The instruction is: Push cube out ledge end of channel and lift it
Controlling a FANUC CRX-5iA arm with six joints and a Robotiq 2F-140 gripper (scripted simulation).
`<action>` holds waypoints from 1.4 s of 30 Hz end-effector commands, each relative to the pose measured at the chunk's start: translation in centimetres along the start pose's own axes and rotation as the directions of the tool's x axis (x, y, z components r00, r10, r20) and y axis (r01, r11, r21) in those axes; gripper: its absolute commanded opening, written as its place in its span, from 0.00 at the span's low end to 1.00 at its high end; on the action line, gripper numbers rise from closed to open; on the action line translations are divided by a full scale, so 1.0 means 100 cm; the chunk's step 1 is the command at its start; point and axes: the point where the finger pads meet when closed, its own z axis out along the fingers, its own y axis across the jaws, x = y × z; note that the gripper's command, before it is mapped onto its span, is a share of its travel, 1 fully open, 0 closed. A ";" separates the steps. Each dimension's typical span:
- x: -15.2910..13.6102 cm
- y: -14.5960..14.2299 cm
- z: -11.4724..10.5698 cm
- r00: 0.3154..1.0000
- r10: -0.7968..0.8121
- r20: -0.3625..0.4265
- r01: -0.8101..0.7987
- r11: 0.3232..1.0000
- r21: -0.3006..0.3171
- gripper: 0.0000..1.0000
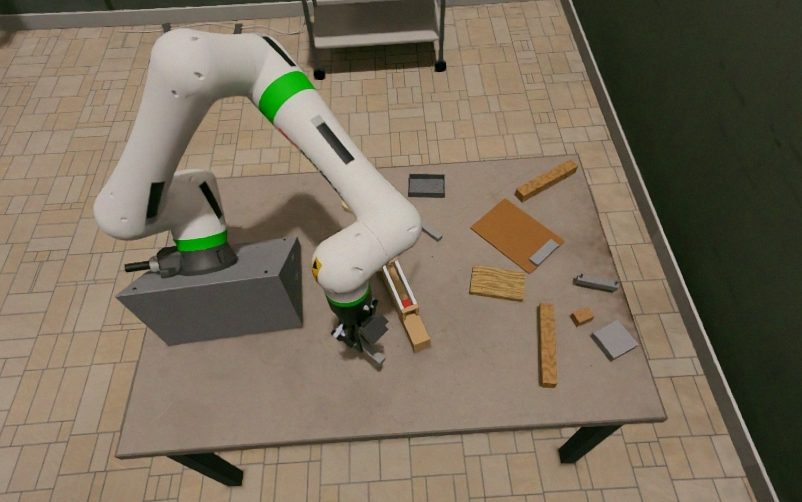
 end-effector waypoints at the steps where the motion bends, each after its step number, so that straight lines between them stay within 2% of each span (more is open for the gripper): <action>1: -0.006 -0.020 -0.003 1.000 0.030 -0.006 -0.030 1.000 -0.004 0.10; 4: -0.030 -0.080 -0.008 0.992 0.127 -0.019 -0.127 0.992 -0.011 0.10; 9: -0.068 -0.126 -0.006 0.939 0.342 -0.022 -0.342 0.940 -0.003 0.10; 11: -0.068 -0.126 -0.006 0.939 0.342 -0.022 -0.342 0.940 -0.003 0.10; 12: -0.090 -0.153 -0.005 0.926 0.377 -0.017 -0.377 0.926 -0.001 0.10; 15: -0.114 -0.174 -0.002 0.898 0.441 -0.003 -0.441 0.898 0.001 0.10; 20: -0.157 -0.221 0.001 0.891 0.453 0.000 -0.453 0.891 0.001 0.10; 22: -0.175 -0.241 0.007 0.891 0.453 0.000 -0.453 0.891 0.001 0.10; 25: -0.200 -0.269 0.028 0.891 0.453 0.000 -0.453 0.891 0.001 0.10; 26: -0.204 -0.275 0.036 0.891 0.453 0.000 -0.453 0.891 0.001 0.10; 36: -0.204 -0.275 0.045 0.891 0.453 0.000 -0.453 0.891 0.001 0.10; 42: -0.204 -0.275 0.058 0.891 0.453 0.000 -0.453 0.891 0.001 0.10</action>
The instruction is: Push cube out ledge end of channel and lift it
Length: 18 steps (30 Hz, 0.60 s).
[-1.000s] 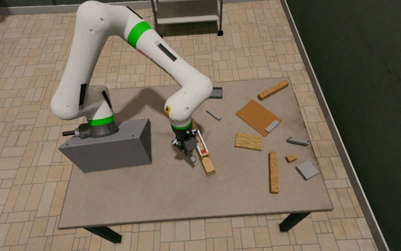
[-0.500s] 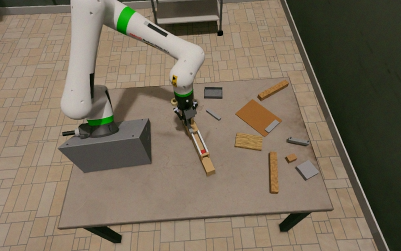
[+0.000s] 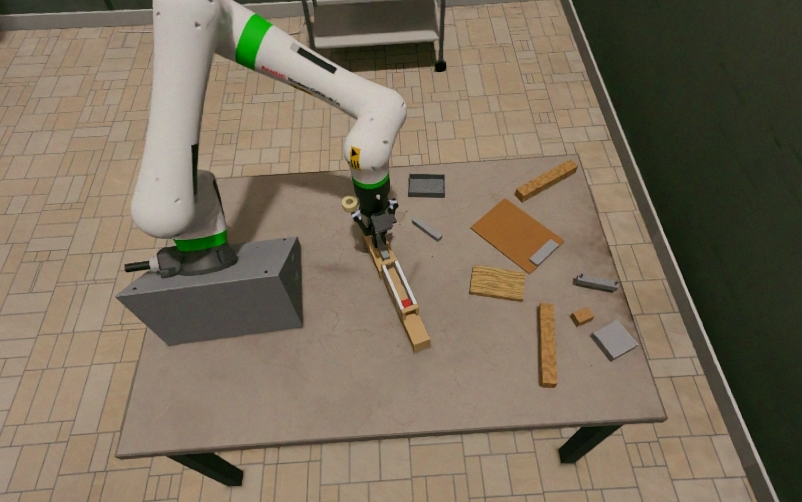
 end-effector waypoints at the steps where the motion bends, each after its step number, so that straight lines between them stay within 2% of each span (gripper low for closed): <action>1: 0.000 0.000 0.007 1.000 0.000 -0.001 0.000 1.000 0.001 0.10; 18: 0.000 0.000 0.013 1.000 0.000 -0.001 0.000 1.000 0.001 0.10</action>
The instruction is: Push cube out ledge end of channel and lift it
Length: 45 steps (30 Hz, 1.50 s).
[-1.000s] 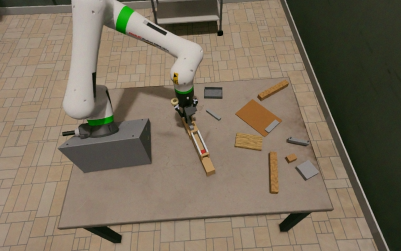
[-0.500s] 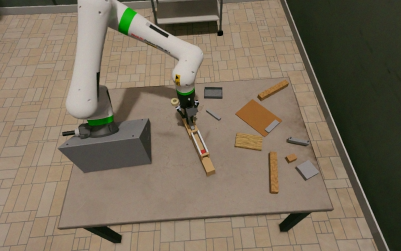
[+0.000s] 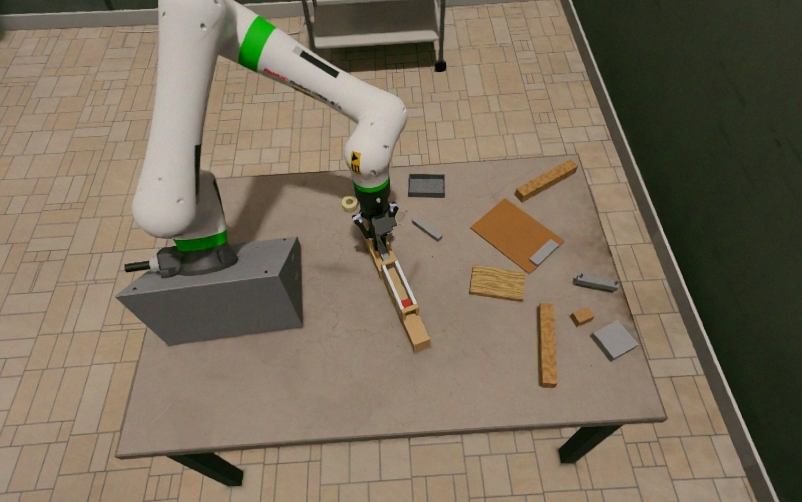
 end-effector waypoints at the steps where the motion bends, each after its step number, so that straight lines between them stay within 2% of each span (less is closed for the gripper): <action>1: 0.000 0.000 -0.001 1.000 0.000 -0.001 0.000 1.000 0.001 0.10; 31: 0.001 0.000 -0.001 1.000 0.000 -0.001 0.000 1.000 0.001 0.10; 37: 0.006 0.000 -0.001 1.000 0.000 -0.001 0.000 1.000 0.001 0.10; 45: 0.026 -0.001 -0.001 1.000 0.000 -0.001 0.000 1.000 0.001 0.10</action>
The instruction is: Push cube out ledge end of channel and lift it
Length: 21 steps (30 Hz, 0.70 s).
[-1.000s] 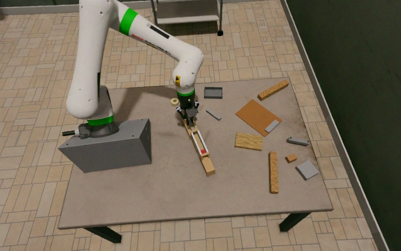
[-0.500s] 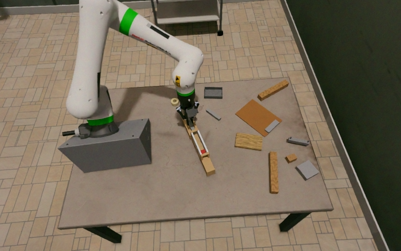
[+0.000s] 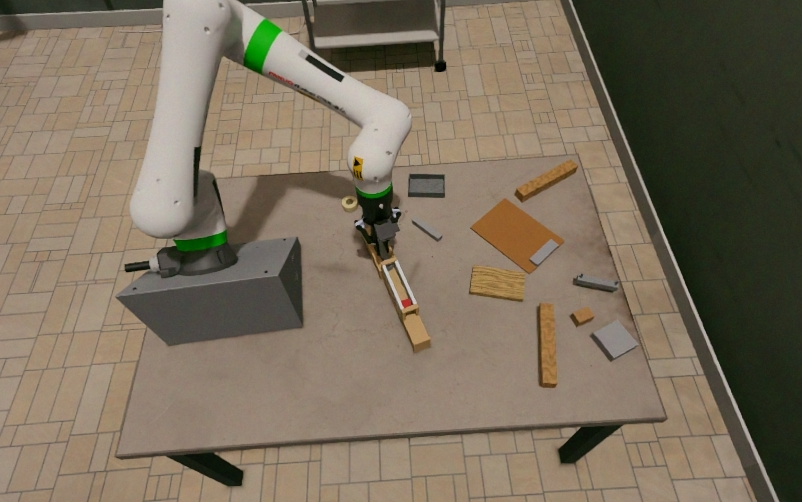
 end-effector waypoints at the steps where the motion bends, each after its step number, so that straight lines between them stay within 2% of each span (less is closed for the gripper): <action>1: 0.010 -0.001 -0.001 1.000 0.000 -0.001 0.000 1.000 0.001 0.10; 13: 0.036 -0.001 -0.001 1.000 0.000 -0.001 0.000 1.000 0.001 0.10; 21: 0.042 -0.001 -0.001 1.000 0.000 -0.001 0.000 1.000 0.001 0.10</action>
